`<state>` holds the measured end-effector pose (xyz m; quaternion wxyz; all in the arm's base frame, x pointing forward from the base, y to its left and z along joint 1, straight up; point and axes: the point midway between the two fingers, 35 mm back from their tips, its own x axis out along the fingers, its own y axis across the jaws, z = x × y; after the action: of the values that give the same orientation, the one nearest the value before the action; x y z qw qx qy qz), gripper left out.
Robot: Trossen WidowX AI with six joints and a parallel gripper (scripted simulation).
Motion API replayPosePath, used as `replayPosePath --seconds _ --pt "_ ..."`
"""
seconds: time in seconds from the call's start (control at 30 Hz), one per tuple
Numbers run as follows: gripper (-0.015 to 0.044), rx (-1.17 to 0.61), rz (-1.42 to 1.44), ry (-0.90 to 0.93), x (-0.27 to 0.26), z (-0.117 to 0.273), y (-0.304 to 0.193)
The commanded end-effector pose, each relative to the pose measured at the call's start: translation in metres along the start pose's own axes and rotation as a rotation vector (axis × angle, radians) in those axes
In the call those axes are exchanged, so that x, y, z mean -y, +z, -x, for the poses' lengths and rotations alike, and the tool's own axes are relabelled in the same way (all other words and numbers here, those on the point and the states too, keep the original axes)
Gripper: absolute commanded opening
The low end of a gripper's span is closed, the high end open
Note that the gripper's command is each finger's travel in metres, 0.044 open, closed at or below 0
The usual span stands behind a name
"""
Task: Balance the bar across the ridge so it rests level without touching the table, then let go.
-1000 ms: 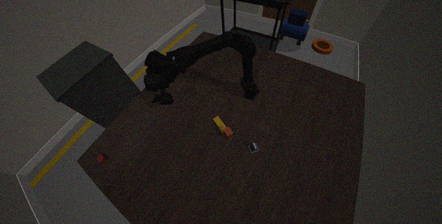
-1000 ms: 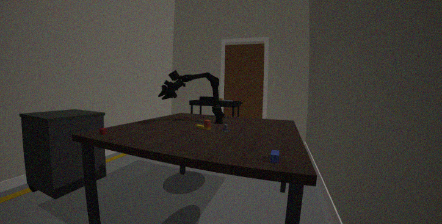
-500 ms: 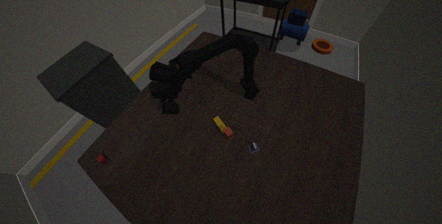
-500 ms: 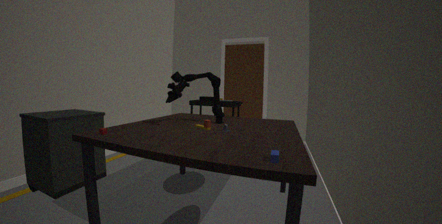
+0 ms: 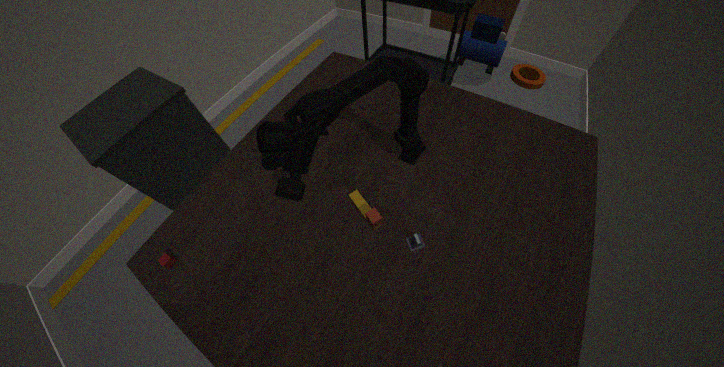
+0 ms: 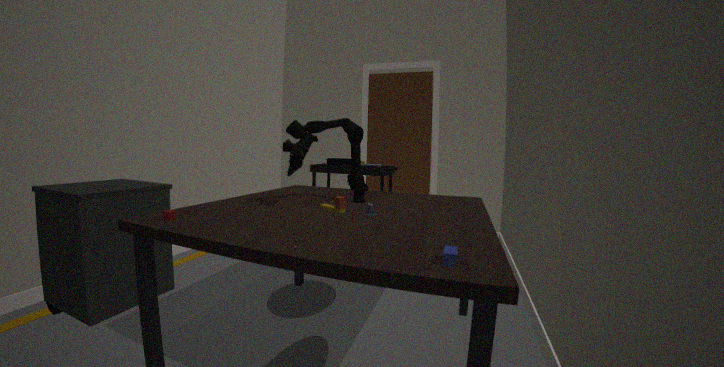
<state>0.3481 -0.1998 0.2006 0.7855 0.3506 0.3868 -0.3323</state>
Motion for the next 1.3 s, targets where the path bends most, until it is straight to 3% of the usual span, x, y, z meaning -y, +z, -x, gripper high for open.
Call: replayPosePath --seconds 0.0,0.67,1.27 --pt "0.0315 -0.049 -0.095 -0.02 -0.003 0.001 -0.018" --pt "0.0315 -0.242 -0.534 -0.193 -0.014 0.019 -0.101" --pt "0.0315 -0.293 -0.894 -0.453 -0.008 0.048 -0.167"
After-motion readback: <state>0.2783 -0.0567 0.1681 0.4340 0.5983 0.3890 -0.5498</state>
